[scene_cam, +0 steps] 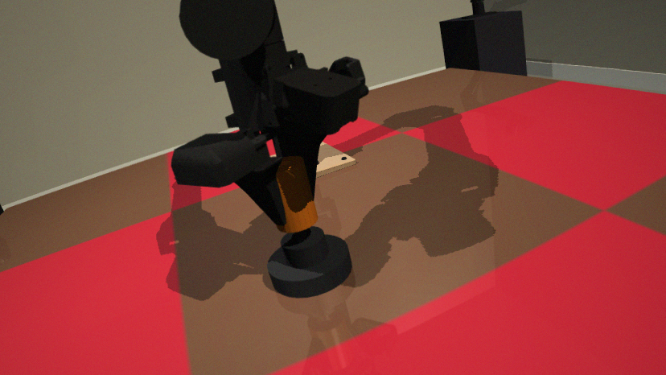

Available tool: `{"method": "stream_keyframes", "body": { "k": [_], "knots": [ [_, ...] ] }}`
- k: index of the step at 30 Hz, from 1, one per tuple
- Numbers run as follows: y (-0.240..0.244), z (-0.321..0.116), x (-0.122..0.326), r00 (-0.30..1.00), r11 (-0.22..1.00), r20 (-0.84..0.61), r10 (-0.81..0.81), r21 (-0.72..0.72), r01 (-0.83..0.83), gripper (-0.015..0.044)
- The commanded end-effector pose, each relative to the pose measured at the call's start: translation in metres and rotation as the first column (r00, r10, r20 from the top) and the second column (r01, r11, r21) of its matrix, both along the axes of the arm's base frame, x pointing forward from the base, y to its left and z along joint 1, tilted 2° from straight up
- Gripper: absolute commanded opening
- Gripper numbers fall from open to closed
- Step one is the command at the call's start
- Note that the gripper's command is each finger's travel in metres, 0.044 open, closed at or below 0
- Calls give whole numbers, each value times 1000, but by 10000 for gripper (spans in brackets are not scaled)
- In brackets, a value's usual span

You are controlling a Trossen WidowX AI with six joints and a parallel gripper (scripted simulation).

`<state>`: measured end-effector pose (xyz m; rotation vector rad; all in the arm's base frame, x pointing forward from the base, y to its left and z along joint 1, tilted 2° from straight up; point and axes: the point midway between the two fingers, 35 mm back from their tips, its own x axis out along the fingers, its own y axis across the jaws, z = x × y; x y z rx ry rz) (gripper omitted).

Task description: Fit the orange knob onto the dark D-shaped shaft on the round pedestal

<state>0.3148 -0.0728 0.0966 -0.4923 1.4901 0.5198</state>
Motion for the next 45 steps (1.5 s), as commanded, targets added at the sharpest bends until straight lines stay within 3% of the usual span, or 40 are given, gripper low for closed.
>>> {"method": "stream_keyframes", "body": {
  "k": [1, 32, 39, 45],
  "knots": [
    [0, -1, -2, 1000, 1000, -1, 7, -1, -7, 0],
    [0, 3, 0, 1000, 1000, -1, 7, -1, -7, 0],
    [0, 4, 2, 979, 979, 3, 205, -4, -205, 0],
    [0, 2, 1, 977, 977, 4, 215, -4, -215, 0]
  ]
}}
